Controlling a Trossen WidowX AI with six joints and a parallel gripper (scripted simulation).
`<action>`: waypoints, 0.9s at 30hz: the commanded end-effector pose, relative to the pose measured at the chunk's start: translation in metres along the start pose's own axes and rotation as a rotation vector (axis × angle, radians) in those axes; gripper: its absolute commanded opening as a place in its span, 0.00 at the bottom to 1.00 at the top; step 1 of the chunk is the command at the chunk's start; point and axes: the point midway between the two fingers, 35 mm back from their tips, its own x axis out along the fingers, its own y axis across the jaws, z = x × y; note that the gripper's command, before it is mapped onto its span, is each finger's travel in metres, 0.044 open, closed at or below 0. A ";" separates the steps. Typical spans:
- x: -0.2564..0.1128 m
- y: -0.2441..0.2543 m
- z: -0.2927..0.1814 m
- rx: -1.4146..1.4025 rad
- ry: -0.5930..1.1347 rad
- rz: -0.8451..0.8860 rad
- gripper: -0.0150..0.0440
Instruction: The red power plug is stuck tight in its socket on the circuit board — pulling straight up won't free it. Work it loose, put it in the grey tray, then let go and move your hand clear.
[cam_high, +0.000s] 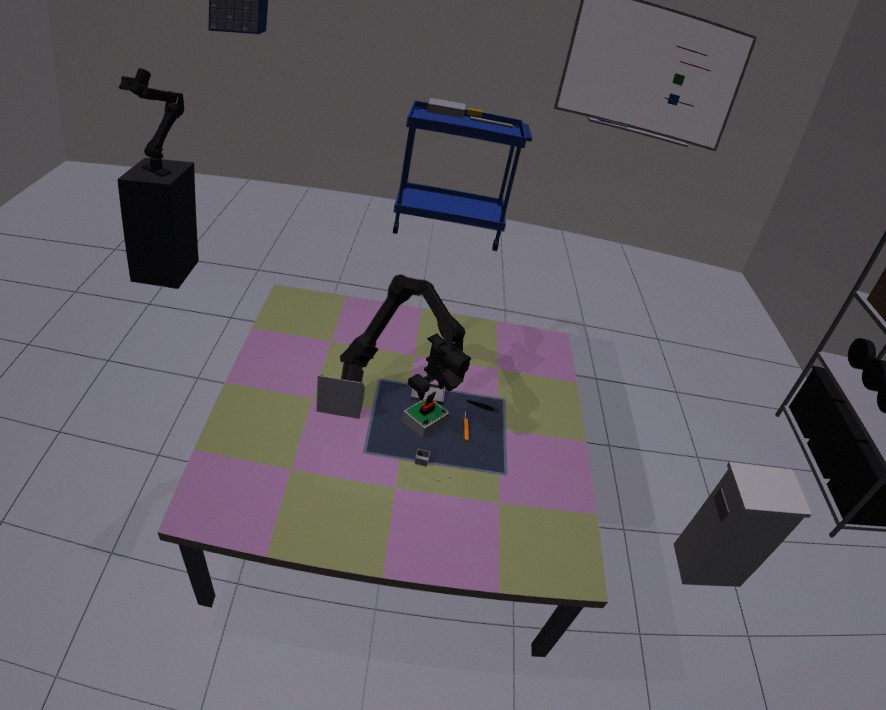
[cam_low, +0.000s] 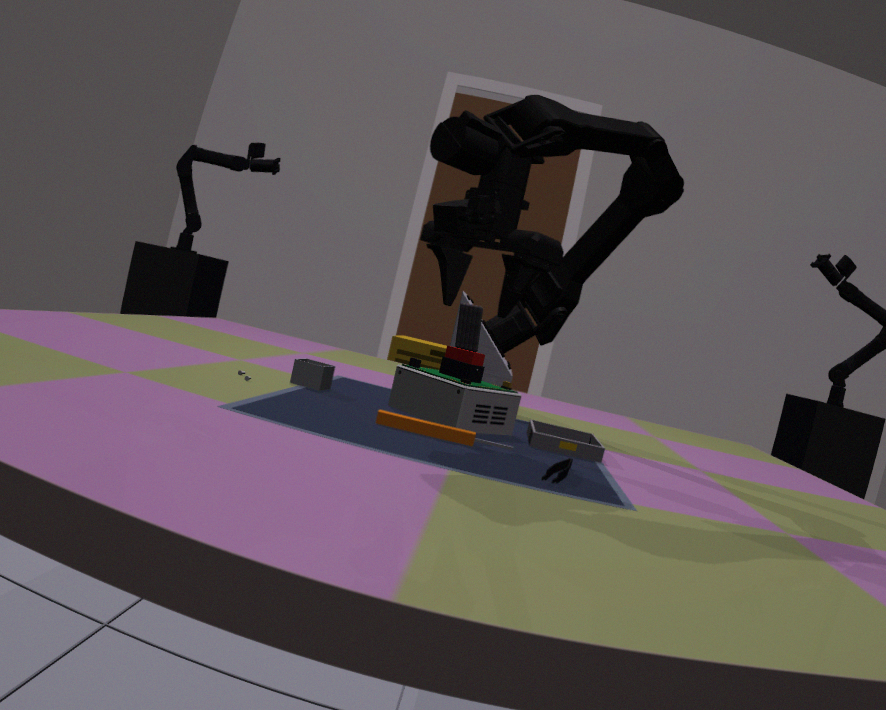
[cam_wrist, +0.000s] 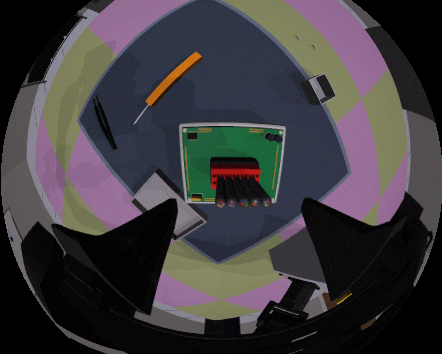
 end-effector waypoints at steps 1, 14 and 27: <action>0.000 0.000 0.000 0.000 0.000 0.000 0.98; 0.022 0.001 0.001 0.001 -0.002 0.005 0.98; 0.030 0.001 0.001 0.001 -0.002 0.006 0.76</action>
